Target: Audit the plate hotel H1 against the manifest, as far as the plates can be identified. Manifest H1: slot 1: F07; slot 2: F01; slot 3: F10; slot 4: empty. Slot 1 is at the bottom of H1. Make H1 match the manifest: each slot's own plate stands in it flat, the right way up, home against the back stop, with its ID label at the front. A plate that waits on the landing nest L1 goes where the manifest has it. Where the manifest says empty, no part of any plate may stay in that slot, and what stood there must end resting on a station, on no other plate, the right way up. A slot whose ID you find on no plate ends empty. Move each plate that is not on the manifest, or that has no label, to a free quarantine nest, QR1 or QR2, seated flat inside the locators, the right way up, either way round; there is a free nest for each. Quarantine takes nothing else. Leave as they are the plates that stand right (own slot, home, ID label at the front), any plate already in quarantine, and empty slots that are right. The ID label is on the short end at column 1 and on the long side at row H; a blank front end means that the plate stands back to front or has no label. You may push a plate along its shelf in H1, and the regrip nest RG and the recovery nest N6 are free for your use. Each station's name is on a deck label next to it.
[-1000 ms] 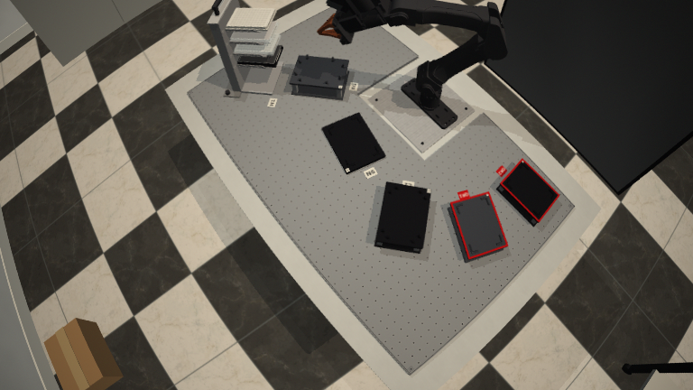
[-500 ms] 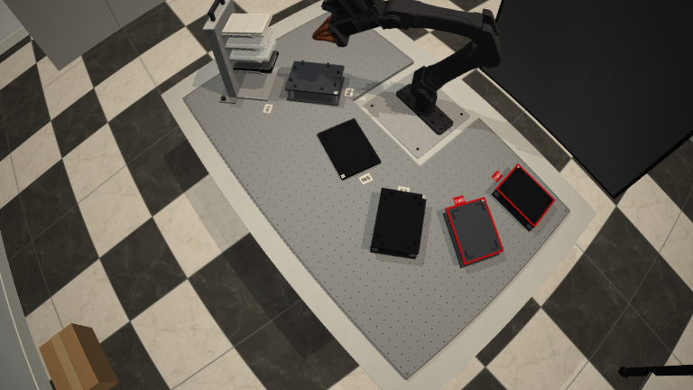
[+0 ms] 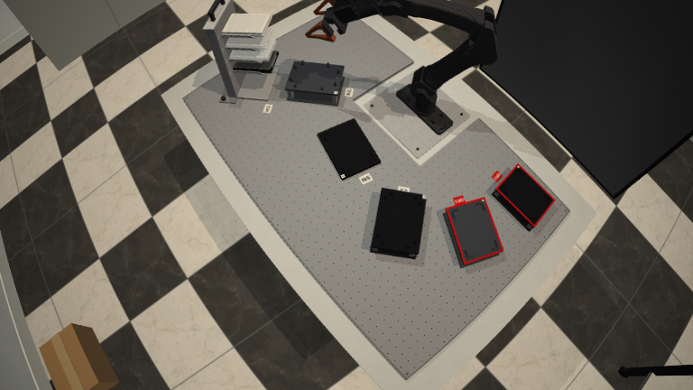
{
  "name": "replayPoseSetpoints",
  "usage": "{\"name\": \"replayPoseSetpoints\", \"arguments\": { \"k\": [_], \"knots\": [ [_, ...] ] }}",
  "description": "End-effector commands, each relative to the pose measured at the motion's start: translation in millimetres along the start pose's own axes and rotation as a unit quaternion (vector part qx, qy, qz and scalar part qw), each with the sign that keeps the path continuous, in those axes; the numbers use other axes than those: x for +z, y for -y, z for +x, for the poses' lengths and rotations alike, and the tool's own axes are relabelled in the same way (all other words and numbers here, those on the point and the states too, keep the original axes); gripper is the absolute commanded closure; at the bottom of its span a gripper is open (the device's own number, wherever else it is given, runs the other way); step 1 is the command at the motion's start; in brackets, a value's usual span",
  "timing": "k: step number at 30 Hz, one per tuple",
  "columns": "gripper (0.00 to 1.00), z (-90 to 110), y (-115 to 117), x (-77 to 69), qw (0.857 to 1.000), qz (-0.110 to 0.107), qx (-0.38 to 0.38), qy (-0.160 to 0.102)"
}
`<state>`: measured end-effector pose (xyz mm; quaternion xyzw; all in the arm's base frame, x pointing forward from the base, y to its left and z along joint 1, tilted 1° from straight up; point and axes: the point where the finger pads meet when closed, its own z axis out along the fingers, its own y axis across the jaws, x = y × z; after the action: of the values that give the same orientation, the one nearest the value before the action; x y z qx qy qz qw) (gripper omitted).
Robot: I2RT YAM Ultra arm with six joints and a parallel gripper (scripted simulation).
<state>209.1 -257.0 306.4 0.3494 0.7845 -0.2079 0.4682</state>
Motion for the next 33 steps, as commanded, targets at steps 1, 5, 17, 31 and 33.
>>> {"name": "replayPoseSetpoints", "arguments": {
  "k": [1, 5, 17, 31, 33],
  "knots": [
    [0.00, -11, 0, -10.6, 1.000, -0.001, -0.003, 0.004],
    [0.00, -20, 0, -12.4, 1.000, -0.001, -0.002, -0.004],
    [0.00, -38, 0, -29.0, 1.000, 0.000, -0.003, 0.009],
    [0.00, -41, 0, -29.3, 1.000, 0.000, -0.004, 0.016],
    [0.00, -41, 0, -29.3, 1.000, 0.000, -0.004, 0.016]
  ]
}}
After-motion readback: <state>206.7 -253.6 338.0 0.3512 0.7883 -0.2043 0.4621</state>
